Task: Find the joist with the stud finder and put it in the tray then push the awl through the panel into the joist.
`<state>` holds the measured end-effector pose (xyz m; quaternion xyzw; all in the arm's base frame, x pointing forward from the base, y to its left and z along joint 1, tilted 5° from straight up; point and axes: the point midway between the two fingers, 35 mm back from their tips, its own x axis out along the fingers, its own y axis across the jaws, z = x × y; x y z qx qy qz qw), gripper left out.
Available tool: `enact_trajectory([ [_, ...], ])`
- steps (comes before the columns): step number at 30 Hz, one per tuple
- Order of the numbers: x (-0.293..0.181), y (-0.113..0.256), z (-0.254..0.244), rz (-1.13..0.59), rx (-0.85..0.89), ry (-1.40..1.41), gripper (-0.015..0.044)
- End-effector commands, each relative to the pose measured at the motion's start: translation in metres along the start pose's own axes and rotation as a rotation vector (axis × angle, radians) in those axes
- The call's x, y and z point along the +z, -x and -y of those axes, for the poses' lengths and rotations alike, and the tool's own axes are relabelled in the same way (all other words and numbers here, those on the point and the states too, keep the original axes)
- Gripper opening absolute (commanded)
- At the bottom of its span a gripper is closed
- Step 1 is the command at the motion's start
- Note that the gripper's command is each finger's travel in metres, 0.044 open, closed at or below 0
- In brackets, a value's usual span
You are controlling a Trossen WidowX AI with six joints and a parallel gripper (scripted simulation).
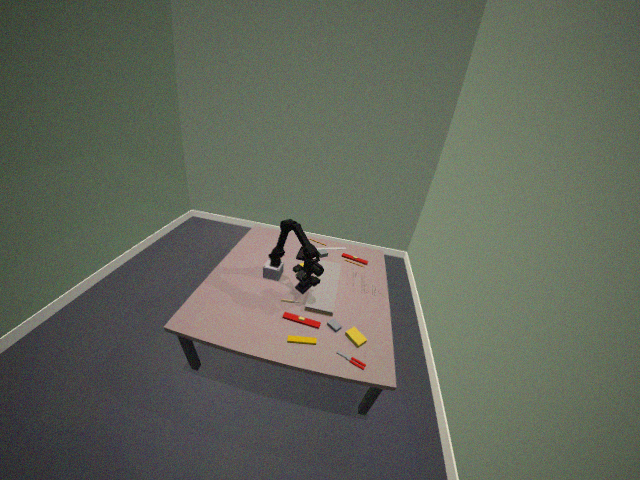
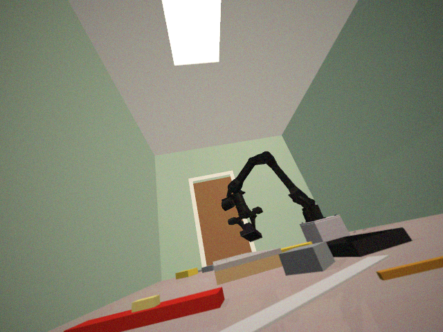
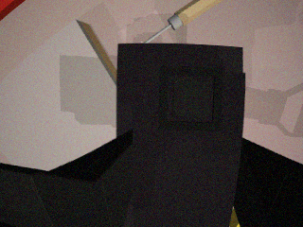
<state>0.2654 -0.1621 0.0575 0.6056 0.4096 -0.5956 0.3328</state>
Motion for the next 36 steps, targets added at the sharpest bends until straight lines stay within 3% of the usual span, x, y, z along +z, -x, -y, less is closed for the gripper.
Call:
enact_trajectory([
  [1, -0.002, 0.004, -0.011, -0.009, 0.034, 0.136, 0.0000],
  [36, -0.012, 0.019, -0.081, 0.079, 0.251, 1.380, 0.0000],
])
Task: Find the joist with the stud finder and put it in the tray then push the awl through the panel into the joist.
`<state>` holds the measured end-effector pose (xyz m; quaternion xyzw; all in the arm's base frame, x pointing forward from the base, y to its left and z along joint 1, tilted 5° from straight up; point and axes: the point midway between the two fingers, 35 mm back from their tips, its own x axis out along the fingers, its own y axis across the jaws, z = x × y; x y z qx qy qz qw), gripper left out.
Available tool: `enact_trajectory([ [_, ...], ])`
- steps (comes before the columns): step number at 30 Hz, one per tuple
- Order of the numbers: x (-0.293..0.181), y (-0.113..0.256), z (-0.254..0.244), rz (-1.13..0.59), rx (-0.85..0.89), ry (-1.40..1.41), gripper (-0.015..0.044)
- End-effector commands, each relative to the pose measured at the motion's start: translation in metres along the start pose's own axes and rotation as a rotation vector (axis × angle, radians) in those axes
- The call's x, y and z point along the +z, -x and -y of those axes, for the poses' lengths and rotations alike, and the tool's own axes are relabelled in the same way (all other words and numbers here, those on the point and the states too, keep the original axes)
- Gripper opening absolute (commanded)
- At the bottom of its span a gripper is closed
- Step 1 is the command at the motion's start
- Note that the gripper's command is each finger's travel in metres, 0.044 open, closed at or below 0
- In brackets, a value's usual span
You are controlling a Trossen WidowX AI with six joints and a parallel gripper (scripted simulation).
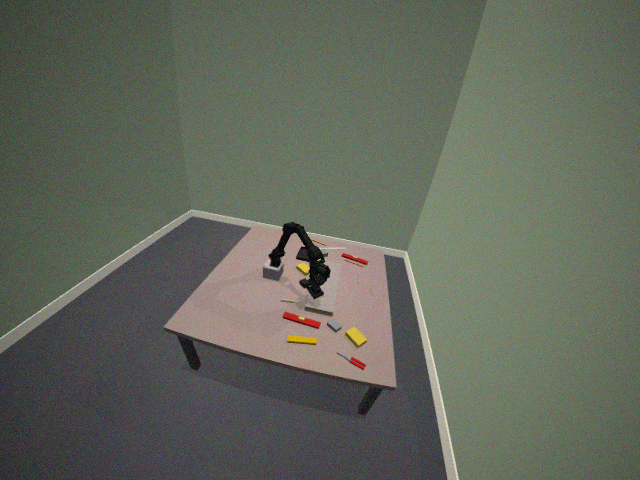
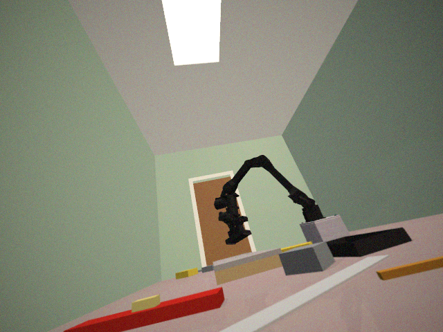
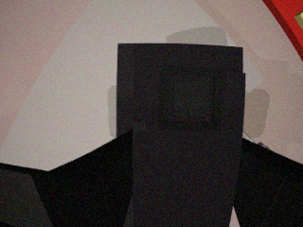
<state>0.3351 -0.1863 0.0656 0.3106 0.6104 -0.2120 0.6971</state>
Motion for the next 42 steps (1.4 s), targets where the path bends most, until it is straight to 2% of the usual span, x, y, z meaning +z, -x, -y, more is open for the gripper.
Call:
enact_trajectory([
  [1, 0.010, 0.003, -0.005, 0.031, 0.020, 0.139, 0.0000],
  [20, 0.043, 0.006, -0.022, 0.141, 0.044, 0.800, 0.0000],
  [42, 0.041, -0.035, -0.018, 0.142, 0.044, 0.804, 0.0000],
])
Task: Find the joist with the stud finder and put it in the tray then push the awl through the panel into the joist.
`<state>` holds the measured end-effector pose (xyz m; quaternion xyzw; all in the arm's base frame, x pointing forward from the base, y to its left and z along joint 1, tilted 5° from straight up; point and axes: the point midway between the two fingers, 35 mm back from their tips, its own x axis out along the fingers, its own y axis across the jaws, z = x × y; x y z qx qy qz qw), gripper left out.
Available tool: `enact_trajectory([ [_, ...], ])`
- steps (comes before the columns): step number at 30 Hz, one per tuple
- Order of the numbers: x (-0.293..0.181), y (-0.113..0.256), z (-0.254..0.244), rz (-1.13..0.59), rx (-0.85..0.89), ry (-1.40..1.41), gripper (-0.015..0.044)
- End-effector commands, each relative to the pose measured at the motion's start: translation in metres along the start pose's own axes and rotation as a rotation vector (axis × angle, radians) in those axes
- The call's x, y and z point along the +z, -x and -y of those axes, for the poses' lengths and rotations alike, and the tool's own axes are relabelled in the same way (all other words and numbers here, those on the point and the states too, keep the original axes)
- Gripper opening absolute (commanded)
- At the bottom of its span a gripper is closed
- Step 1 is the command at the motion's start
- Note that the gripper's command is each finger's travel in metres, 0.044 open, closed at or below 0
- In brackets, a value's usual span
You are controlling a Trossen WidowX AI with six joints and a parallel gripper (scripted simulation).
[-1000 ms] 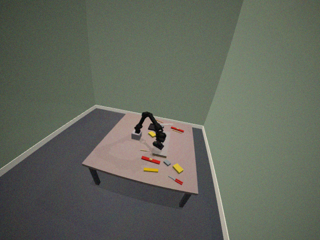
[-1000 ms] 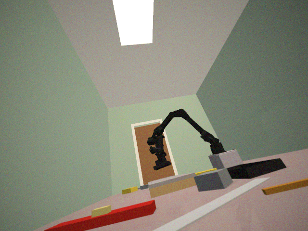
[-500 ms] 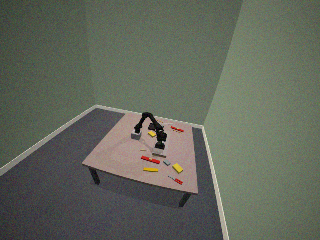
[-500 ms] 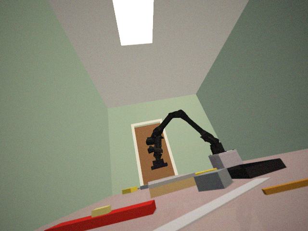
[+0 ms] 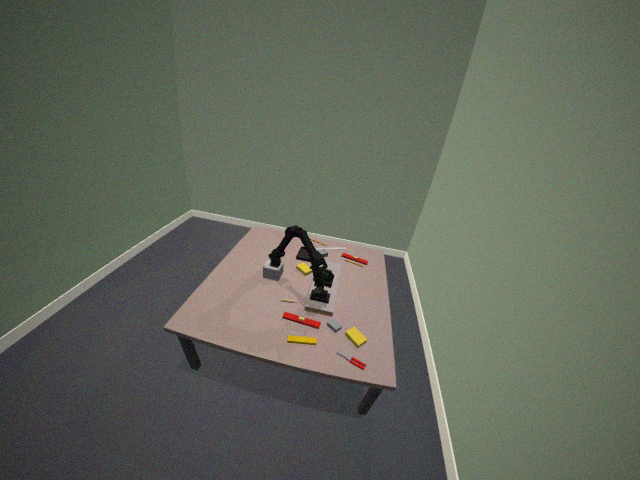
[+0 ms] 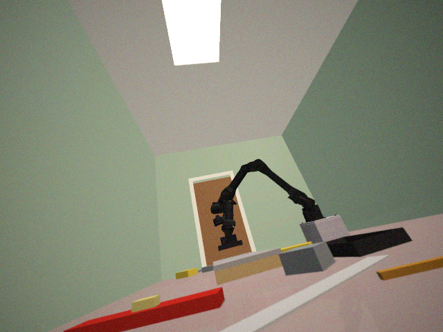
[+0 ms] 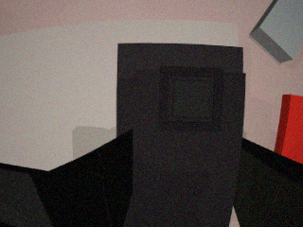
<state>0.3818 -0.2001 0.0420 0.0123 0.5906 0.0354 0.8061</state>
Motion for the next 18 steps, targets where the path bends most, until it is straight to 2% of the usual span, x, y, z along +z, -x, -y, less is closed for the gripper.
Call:
enact_trajectory([
  [1, -0.001, -0.007, -0.001, 0.006, 0.002, 0.005, 0.0000],
  [18, -0.009, -0.033, -0.001, 0.006, 0.002, 0.007, 0.0000],
])
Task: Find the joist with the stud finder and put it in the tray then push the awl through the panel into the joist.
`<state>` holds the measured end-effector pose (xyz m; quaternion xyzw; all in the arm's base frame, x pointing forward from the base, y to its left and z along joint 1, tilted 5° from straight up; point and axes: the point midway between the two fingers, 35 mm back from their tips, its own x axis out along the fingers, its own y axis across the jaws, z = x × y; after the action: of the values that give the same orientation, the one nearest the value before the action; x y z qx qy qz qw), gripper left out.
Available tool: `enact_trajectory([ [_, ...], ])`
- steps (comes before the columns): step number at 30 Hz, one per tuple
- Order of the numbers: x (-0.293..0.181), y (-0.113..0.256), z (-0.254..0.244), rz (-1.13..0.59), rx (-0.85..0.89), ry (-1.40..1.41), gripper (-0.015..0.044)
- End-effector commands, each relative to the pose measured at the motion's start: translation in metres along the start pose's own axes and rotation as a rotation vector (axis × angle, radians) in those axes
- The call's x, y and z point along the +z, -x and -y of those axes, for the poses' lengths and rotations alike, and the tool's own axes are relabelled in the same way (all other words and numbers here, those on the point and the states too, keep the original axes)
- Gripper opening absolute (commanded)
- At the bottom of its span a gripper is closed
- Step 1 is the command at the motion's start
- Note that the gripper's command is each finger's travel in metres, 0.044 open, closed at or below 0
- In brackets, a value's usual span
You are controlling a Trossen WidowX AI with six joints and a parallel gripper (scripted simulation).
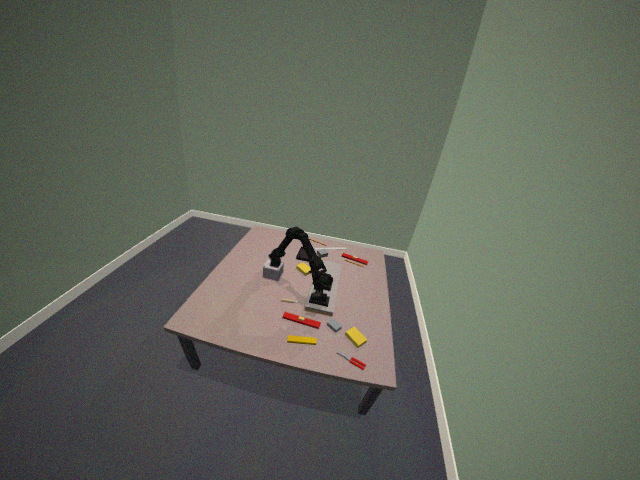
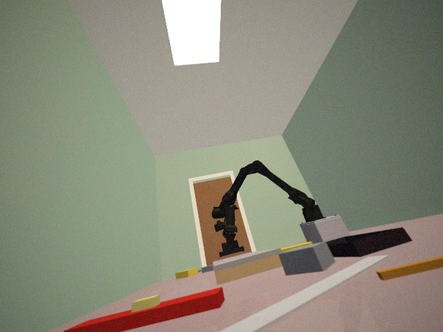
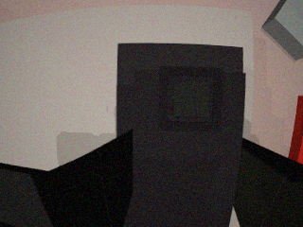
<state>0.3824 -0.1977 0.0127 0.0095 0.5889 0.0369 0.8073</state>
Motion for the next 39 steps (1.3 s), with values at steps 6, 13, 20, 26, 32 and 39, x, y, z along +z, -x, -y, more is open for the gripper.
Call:
enact_trajectory([
  [6, -0.004, -0.013, -0.001, 0.002, 0.003, 0.001, 0.0000],
  [13, -0.004, -0.013, -0.007, 0.002, 0.004, 0.001, 0.0000],
  [20, -0.004, -0.013, -0.017, 0.003, 0.005, 0.000, 0.0000],
  [26, -0.004, -0.013, -0.026, 0.003, 0.006, 0.000, 0.0000],
  [32, -0.004, -0.013, -0.035, 0.003, 0.007, 0.000, 0.0000],
  [39, -0.004, -0.013, -0.045, 0.003, 0.008, -0.001, 0.0000],
])
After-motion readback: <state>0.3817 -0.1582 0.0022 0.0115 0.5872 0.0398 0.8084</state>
